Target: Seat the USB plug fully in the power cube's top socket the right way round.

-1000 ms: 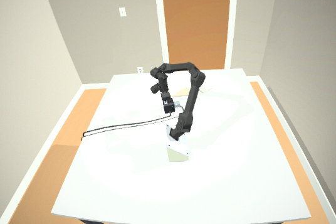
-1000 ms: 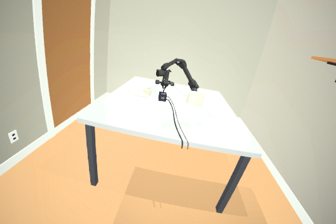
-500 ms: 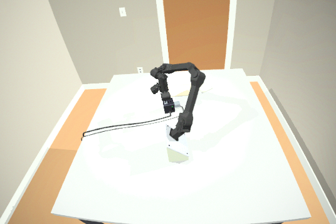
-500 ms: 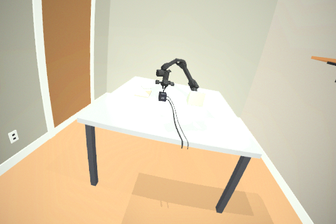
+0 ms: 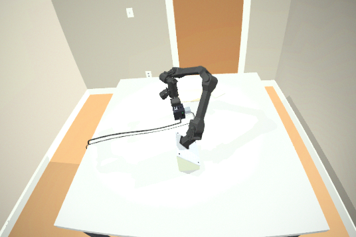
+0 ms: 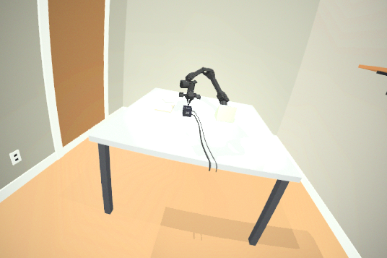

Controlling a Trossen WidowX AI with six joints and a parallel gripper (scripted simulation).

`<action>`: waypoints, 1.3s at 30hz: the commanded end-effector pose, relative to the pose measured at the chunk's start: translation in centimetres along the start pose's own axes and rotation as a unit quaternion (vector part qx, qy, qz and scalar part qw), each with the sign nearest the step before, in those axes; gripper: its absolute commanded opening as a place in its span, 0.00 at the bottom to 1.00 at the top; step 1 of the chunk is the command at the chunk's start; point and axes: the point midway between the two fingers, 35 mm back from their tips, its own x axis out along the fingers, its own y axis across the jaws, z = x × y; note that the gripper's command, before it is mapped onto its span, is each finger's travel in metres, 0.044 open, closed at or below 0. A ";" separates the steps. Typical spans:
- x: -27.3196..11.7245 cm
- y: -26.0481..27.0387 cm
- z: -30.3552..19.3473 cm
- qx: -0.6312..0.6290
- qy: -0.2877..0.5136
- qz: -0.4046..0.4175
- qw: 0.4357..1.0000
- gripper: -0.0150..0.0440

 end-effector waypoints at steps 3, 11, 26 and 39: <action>0.3 0.1 -0.1 -0.002 0.003 0.002 1.000 0.25; 0.0 0.0 0.0 0.000 0.000 0.000 1.000 0.30; 0.0 0.0 0.0 0.000 0.000 0.000 1.000 0.42; -0.7 0.0 0.0 0.000 0.000 0.000 1.000 0.42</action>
